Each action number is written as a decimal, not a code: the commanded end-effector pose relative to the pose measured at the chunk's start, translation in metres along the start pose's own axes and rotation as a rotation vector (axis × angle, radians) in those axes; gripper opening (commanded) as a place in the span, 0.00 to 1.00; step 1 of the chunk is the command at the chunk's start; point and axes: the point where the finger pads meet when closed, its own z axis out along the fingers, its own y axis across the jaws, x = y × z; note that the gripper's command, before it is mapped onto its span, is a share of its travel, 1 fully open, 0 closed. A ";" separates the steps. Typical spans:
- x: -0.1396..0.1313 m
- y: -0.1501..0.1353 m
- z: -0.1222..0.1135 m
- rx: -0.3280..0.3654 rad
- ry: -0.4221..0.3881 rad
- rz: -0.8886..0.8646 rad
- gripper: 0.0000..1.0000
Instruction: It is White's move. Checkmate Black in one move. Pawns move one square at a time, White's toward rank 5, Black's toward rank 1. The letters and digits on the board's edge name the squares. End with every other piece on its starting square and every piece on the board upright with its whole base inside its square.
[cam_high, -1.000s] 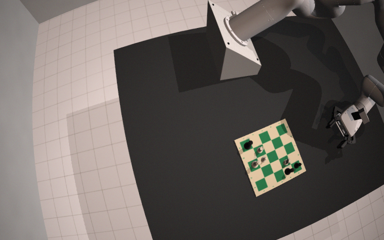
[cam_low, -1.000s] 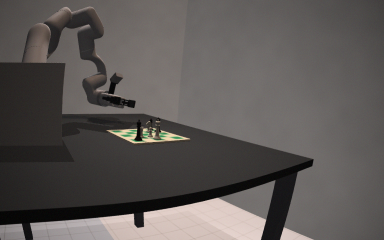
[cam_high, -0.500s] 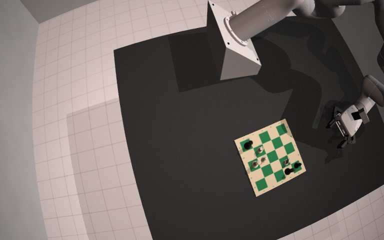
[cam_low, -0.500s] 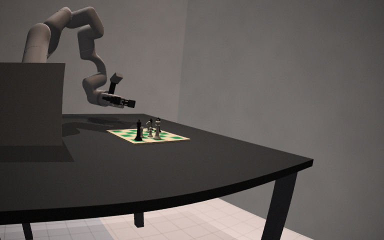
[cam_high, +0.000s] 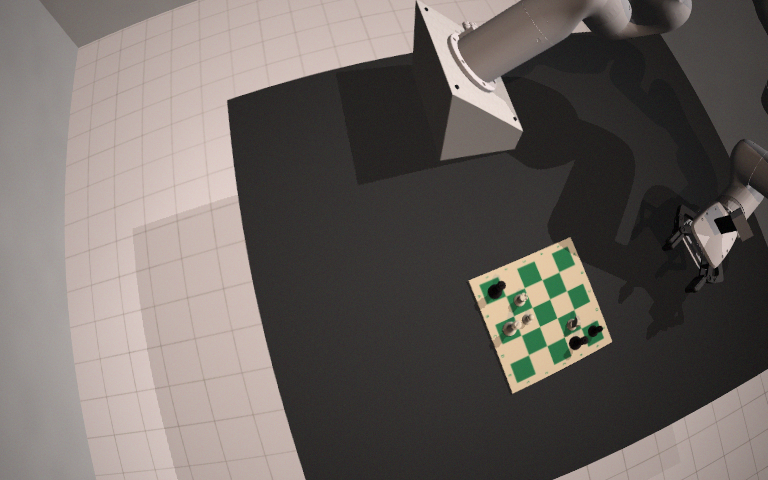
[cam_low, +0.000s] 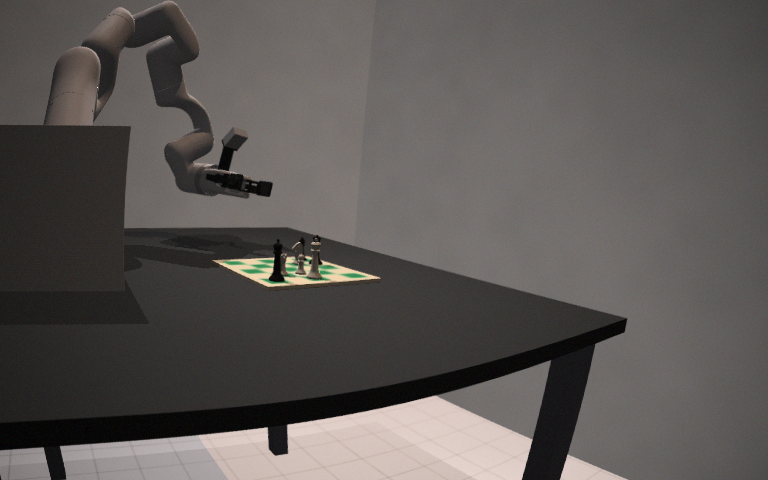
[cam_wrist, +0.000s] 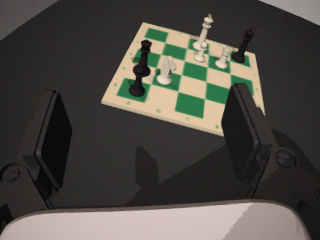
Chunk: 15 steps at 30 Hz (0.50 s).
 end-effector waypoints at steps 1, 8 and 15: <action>0.028 0.003 -0.001 0.002 -0.004 0.004 1.00; 0.049 0.007 -0.002 0.002 -0.004 0.004 1.00; 0.047 0.008 0.001 -0.009 -0.011 0.012 1.00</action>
